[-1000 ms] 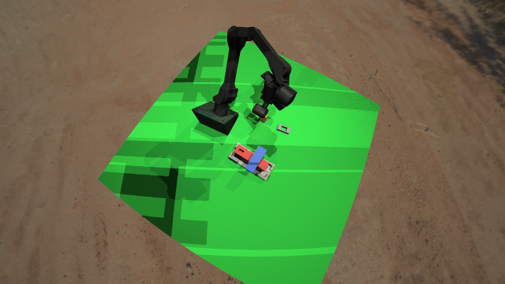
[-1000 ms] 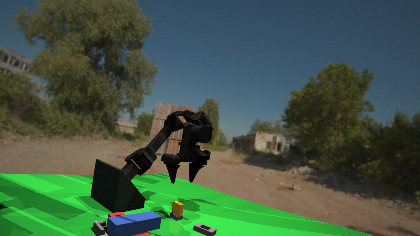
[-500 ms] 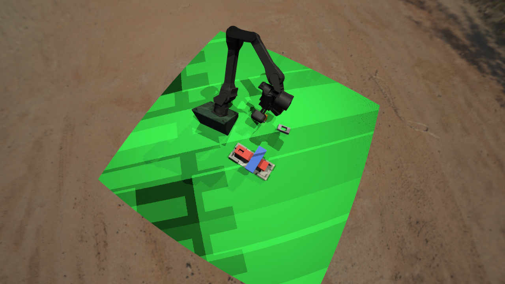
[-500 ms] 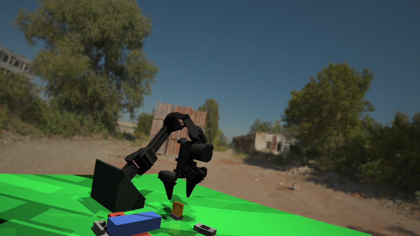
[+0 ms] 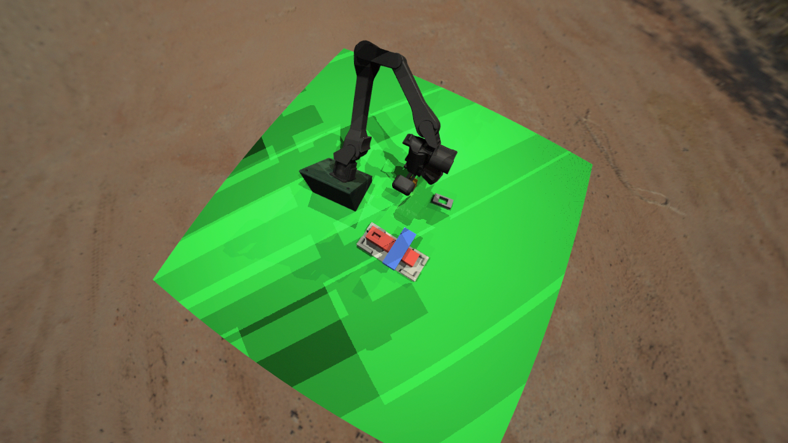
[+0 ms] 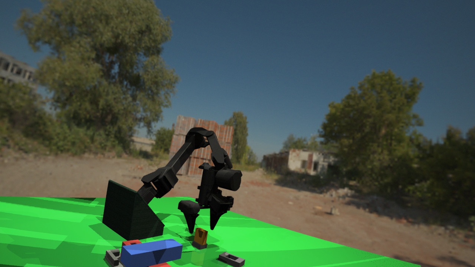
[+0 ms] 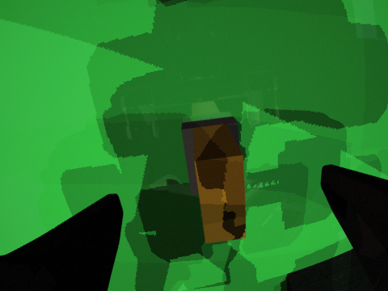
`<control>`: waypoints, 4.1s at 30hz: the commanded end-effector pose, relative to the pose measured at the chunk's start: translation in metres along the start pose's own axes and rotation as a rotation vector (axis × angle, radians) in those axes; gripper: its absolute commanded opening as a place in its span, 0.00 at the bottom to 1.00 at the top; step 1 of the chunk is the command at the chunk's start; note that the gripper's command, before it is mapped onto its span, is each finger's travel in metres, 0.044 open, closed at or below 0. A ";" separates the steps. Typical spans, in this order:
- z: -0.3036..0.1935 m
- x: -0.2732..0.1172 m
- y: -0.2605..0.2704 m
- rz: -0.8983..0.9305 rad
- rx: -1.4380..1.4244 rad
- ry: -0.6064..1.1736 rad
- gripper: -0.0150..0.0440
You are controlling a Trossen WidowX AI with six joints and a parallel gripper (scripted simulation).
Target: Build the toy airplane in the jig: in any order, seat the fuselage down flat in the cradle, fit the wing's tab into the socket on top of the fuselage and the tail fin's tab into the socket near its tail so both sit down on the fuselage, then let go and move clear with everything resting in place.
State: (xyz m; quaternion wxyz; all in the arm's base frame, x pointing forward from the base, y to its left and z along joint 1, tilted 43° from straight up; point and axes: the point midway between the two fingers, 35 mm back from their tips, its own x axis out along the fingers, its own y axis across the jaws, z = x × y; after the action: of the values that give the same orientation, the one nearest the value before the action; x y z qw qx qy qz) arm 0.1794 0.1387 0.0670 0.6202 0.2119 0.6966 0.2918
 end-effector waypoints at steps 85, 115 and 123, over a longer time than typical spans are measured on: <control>0.002 -0.083 -0.002 -0.002 0.009 0.005 0.25; 0.017 -0.093 -0.061 -0.019 0.033 0.007 0.25; 0.013 -0.089 -0.077 -0.028 0.084 0.034 0.25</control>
State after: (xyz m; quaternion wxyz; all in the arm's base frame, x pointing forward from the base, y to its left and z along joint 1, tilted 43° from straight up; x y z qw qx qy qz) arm 0.2106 0.0298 0.0875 0.6070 0.2228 0.7163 0.2622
